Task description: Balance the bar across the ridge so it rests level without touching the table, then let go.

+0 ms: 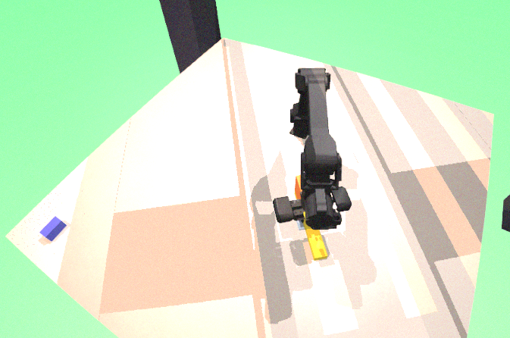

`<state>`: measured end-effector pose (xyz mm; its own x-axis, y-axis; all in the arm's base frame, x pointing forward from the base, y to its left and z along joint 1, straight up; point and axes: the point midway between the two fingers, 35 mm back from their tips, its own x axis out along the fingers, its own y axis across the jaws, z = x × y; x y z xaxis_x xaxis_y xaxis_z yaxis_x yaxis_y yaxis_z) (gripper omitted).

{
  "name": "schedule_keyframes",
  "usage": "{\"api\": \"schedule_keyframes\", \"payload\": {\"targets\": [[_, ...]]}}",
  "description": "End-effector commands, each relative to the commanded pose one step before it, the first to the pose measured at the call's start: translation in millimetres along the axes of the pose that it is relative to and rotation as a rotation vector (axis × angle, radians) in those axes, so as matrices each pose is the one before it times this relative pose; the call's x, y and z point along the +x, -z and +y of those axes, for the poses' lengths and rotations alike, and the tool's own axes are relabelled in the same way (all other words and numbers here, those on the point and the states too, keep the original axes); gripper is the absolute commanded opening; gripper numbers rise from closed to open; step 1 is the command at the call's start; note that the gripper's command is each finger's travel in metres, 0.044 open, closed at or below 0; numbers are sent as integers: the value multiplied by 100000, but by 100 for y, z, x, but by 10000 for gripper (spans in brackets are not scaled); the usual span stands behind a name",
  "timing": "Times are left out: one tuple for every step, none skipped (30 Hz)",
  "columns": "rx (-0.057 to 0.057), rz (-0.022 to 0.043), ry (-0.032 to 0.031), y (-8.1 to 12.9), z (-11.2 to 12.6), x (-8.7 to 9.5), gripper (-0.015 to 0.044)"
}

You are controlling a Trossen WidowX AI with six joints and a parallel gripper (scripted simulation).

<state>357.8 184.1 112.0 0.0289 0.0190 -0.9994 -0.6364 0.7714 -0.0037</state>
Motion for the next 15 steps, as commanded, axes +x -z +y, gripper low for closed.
{"api": "schedule_keyframes", "payload": {"targets": [[-161, 282, 323, -3, -63, 4, 0], [0, 0, 0, -2, 1, 10, 0], [0, 0, 0, 0, 0, 0, 0], [0, 0, 0, 0, 0, 0, 0], [0, -1, 0, -12, -1, 6, 0], [0, 0, 0, 0, 0, 0, 0], [0, 0, 0, 0, 0, 0, 0], [0, -1, 0, -12, -2, 0, 0], [0, 0, 0, 0, 0, 0, 0], [0, 0, 0, 0, 0, 0, 0], [155, -386, -298, -1, 60, -97, 0], [0, 0, 0, 0, 0, 0, 0], [0, 0, 0, 0, 0, 0, 0], [0, 0, 0, 0, 0, 0, 0], [0, 0, 0, 0, 0, 0, 0]]}}
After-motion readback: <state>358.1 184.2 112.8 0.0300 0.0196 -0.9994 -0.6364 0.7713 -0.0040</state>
